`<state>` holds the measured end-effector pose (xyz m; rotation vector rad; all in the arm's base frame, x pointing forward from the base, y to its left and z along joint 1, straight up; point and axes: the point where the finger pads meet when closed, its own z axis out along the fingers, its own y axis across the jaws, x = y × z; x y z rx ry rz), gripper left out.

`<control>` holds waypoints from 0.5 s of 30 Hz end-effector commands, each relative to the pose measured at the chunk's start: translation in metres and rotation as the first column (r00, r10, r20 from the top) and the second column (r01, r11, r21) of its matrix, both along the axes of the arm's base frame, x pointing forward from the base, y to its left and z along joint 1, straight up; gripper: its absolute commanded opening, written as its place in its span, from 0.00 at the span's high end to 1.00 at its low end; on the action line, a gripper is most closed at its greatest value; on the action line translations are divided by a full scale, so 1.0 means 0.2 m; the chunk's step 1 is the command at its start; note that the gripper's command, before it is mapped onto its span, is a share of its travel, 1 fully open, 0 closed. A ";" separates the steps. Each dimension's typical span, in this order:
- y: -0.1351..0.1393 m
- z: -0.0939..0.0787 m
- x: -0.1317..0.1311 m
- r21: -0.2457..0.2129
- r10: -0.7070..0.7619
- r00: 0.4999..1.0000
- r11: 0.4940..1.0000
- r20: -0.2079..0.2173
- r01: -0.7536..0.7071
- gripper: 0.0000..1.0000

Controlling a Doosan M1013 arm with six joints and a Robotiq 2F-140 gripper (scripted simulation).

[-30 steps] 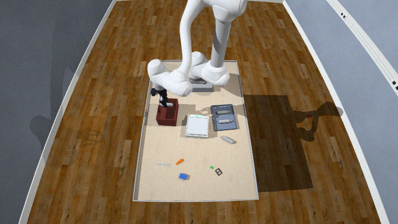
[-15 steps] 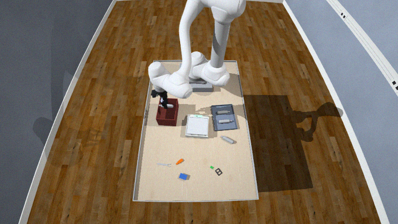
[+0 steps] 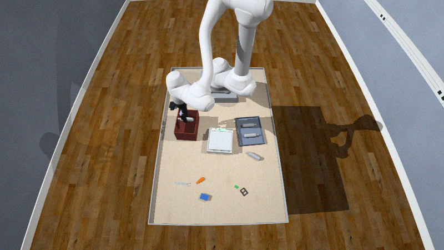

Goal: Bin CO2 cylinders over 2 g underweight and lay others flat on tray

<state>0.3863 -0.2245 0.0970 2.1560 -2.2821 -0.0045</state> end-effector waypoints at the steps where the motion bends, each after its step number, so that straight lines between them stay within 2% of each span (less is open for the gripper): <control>1: 0.00 0.00 0.00 0.000 0.000 1.000 1.000 0.001 0.000 0.90; 12: 0.00 0.00 0.00 0.000 0.000 1.000 1.000 0.001 0.000 0.90; 13: 0.00 0.00 0.00 0.000 0.000 1.000 1.000 0.001 0.000 0.61; 15: 0.00 0.00 0.00 0.000 0.000 1.000 1.000 0.001 0.000 0.61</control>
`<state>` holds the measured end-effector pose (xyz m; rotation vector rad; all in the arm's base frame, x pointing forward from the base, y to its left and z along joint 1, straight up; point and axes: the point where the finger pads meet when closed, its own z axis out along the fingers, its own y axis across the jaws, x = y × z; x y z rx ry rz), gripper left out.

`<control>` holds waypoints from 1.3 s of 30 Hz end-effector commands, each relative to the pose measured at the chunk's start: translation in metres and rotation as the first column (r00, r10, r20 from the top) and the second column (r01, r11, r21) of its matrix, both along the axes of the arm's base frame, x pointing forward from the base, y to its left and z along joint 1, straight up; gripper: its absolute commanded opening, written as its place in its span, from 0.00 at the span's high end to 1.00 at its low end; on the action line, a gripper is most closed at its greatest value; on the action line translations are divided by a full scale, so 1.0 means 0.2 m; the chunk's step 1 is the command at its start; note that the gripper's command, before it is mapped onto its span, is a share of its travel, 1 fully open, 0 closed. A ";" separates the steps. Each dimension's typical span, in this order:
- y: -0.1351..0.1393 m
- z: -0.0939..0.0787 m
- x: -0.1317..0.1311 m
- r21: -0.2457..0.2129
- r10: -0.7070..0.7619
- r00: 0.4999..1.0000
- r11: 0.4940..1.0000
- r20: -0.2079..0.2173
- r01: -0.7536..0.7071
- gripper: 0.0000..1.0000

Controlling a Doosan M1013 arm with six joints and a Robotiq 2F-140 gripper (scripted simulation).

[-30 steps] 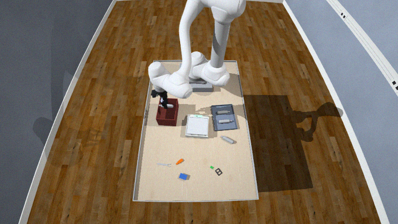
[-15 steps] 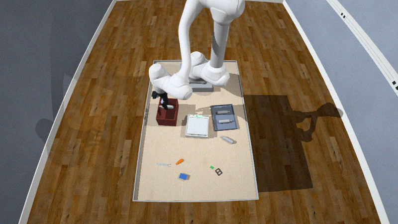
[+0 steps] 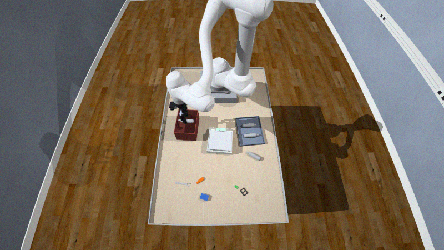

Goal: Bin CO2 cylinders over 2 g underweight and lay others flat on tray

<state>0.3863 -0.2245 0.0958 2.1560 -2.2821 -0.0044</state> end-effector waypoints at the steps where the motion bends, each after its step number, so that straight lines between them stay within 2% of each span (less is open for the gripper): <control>1: 0.00 0.00 0.00 0.000 0.000 1.000 1.000 0.001 0.000 0.61; 33: 0.00 0.00 0.00 0.000 0.000 1.000 1.000 0.001 0.000 0.61; 39: 0.00 0.03 0.00 0.000 0.000 1.000 1.000 0.001 0.000 0.61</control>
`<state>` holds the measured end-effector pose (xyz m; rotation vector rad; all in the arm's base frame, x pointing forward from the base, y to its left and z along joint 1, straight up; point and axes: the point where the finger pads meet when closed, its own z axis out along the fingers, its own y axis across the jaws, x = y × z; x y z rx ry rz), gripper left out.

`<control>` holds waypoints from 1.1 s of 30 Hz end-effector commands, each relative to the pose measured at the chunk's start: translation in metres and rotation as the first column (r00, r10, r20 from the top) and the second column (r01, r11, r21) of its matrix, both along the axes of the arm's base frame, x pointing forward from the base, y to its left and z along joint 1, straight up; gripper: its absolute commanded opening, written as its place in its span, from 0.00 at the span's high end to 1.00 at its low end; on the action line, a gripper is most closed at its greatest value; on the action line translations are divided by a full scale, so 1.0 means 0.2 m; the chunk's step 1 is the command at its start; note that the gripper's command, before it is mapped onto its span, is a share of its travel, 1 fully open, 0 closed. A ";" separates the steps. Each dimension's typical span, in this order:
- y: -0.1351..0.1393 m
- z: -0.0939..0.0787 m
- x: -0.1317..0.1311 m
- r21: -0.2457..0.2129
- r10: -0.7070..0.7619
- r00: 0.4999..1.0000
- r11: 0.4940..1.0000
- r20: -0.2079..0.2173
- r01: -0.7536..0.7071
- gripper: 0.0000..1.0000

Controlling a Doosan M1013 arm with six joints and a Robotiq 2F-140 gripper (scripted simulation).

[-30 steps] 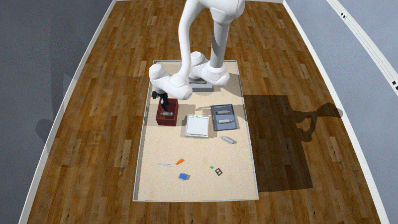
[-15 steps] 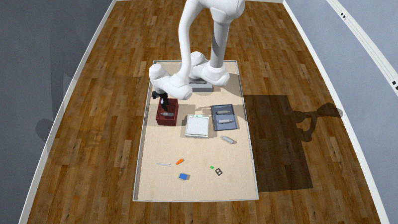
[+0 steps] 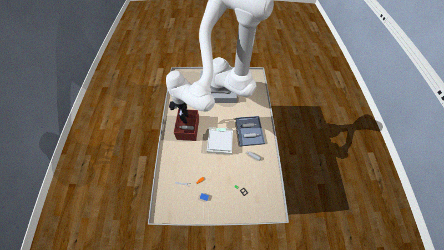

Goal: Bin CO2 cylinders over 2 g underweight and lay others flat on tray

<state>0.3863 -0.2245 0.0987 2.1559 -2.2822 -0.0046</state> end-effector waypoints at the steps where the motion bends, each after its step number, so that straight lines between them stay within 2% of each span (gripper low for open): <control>1: 0.00 0.02 0.00 0.000 0.000 1.000 1.000 0.001 0.000 0.61; 5: 0.00 0.04 0.00 0.000 0.000 1.000 1.000 0.001 0.000 0.61; 17: 0.00 0.17 0.00 0.000 0.000 1.000 1.000 0.001 0.000 0.61; 28: 0.00 0.19 0.01 0.000 -0.001 1.000 1.000 0.001 0.001 0.61; 31: 0.04 0.19 0.06 0.000 -0.013 1.000 1.000 0.001 0.013 0.61; 33: 0.09 0.20 0.13 0.000 -0.032 0.999 0.999 0.001 0.032 0.61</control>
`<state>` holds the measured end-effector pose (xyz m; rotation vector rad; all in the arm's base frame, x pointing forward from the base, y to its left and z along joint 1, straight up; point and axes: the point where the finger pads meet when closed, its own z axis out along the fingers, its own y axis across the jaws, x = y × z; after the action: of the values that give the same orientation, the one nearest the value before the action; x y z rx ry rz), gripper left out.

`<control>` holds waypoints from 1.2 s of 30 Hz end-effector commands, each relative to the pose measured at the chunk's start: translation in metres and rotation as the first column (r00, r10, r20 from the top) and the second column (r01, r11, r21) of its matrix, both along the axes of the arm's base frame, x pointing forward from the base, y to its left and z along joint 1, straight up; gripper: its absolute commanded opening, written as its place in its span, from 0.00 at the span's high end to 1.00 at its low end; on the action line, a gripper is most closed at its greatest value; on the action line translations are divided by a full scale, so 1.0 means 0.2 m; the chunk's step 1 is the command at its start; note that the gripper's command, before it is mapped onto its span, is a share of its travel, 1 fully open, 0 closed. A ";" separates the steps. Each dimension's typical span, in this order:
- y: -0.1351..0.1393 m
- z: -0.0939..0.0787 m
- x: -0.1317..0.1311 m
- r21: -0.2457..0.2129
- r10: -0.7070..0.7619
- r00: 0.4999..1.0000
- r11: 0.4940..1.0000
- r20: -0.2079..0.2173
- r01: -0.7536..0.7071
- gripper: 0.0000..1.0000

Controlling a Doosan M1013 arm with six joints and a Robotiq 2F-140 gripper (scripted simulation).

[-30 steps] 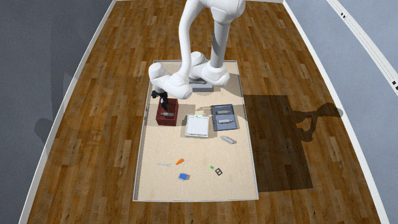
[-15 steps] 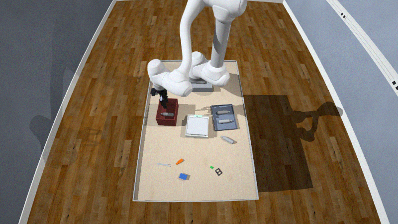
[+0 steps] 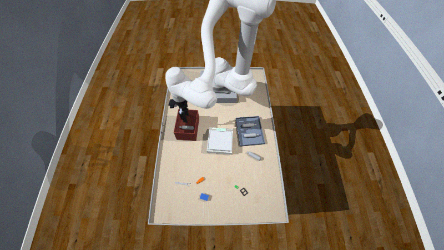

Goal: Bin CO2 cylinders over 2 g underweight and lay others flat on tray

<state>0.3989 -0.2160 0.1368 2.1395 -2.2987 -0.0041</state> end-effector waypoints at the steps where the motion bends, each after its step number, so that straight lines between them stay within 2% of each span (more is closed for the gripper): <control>1: 0.09 0.01 0.13 -0.001 -0.030 1.000 1.000 0.000 0.030 0.61; 4: 0.28 0.02 0.34 -0.001 -0.083 0.997 0.997 0.000 0.083 0.61; 6: 0.28 0.02 0.34 -0.001 -0.083 0.997 0.997 0.000 0.083 0.61; 9: 0.56 0.03 0.55 -0.001 -0.153 0.988 0.988 0.001 0.153 0.61; 14: 0.92 0.03 0.72 -0.001 -0.281 0.960 0.960 0.001 0.281 0.61; 21: 1.48 0.02 0.84 -0.001 -0.409 0.913 0.913 0.000 0.409 0.61; 23: 1.48 0.02 0.84 -0.001 -0.409 0.913 0.913 0.000 0.409 0.61; 24: 1.72 0.02 0.88 -0.001 -0.418 0.908 0.908 0.000 0.418 0.61; 26: 1.83 0.02 0.90 -0.001 -0.431 0.902 0.902 0.000 0.431 0.61; 33: 2.41 -0.01 1.01 -0.001 -0.437 0.899 0.899 0.000 0.437 0.61; 36: 2.43 -0.02 1.02 -0.001 -0.437 0.899 0.899 0.000 0.437 0.61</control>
<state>0.5971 0.2608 0.1344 1.5736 -2.7203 -0.0091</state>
